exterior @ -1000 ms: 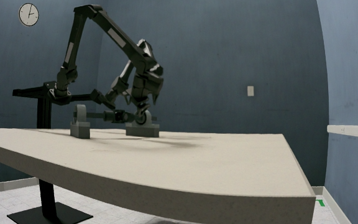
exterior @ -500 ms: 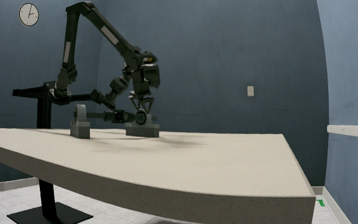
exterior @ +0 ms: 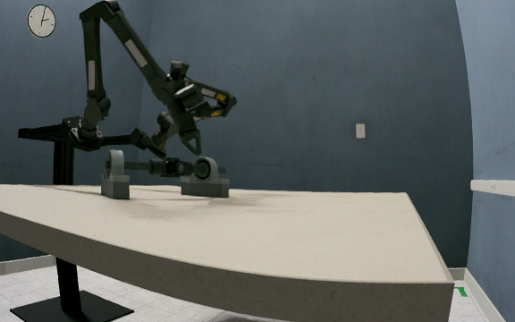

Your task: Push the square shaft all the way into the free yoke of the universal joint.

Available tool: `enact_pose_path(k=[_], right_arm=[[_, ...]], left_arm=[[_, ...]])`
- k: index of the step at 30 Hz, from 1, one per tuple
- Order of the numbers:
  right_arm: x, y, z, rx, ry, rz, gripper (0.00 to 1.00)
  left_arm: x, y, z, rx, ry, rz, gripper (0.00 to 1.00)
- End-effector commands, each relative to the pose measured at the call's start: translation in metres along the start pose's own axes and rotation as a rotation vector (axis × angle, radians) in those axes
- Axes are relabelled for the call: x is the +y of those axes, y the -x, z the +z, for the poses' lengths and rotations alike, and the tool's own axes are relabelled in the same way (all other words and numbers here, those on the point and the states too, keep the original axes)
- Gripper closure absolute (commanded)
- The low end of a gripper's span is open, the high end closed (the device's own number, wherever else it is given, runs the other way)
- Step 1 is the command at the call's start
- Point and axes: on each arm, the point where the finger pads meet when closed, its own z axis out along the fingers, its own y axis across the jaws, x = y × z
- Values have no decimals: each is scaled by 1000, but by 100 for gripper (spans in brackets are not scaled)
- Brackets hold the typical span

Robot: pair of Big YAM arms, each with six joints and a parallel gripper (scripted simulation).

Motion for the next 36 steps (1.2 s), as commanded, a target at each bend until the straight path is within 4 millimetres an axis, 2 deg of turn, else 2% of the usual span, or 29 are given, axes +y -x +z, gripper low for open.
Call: enact_pose_path(k=[1, 4, 6, 8, 11, 14, 17, 18, 36], right_arm=[[3, 10, -13, -105, -61, 160, 0], [7, 2, -19, -139, -93, 215, 0], [7, 2, -19, -139, -93, 215, 0], [5, -2, -28, -164, -119, 224, 0], [10, -32, -31, -120, -135, 155, 0], [12, -44, -37, -127, -153, 213, 0], [11, -47, -40, -137, -166, 224, 0], [9, -40, -39, -145, -172, 217, 0], [7, -45, -36, -130, -178, 213, 0]], left_arm=[[-7, 5, -10, -36, -3, -109, 36], [-4, 13, -16, -56, -3, -140, 36], [-4, 13, -16, -56, -3, -140, 36], [-1, 9, -15, -52, 9, -130, 36], [-2, 12, -15, -52, 7, -126, 36], [-2, 11, -15, -52, 8, -125, 36], [-2, 11, -15, -52, 8, -125, 36], [-2, 11, -15, -52, 8, -125, 36], [-3, 12, -15, -48, 5, -115, 36]])
